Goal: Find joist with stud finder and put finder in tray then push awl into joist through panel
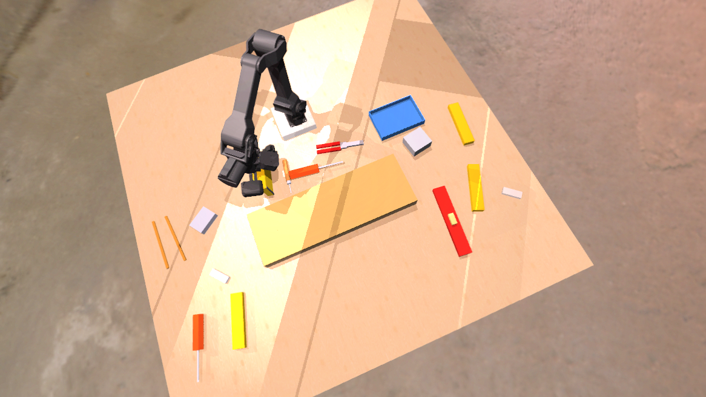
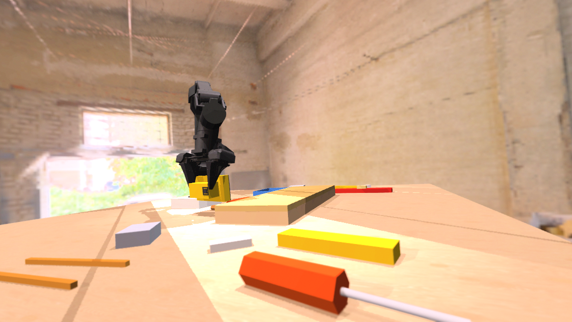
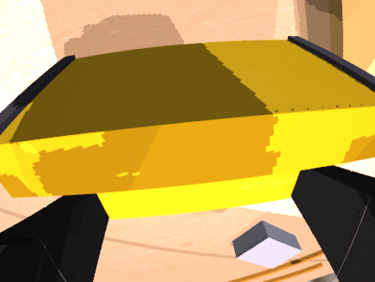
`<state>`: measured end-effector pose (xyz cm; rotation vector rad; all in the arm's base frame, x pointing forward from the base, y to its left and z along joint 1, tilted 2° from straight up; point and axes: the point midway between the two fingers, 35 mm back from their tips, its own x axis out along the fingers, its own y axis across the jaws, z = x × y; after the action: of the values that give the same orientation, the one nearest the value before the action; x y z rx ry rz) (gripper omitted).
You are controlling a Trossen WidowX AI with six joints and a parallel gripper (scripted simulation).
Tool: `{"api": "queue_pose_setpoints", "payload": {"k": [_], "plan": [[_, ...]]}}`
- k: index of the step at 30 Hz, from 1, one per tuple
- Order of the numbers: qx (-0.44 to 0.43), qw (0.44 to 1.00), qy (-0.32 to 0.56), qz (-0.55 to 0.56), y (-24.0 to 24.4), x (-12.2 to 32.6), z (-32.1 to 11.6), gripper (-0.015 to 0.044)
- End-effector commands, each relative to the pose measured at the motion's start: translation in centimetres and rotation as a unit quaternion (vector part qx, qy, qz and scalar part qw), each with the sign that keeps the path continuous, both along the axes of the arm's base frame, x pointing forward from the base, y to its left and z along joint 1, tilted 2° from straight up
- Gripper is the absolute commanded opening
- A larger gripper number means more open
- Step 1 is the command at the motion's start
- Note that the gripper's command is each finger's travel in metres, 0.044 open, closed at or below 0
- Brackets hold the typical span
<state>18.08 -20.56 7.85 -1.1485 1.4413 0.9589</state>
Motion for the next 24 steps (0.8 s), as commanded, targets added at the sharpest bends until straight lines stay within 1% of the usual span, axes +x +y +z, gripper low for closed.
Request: {"api": "queue_pose_setpoints", "payload": {"k": [1, 24], "plan": [[-0.016, 1.0, -0.001, -0.003, -0.06, 0.07, 0.24, 0.0], [-0.1, 0.995, 0.019, -0.005, 0.39, 0.2, 0.08, 0.0]]}}
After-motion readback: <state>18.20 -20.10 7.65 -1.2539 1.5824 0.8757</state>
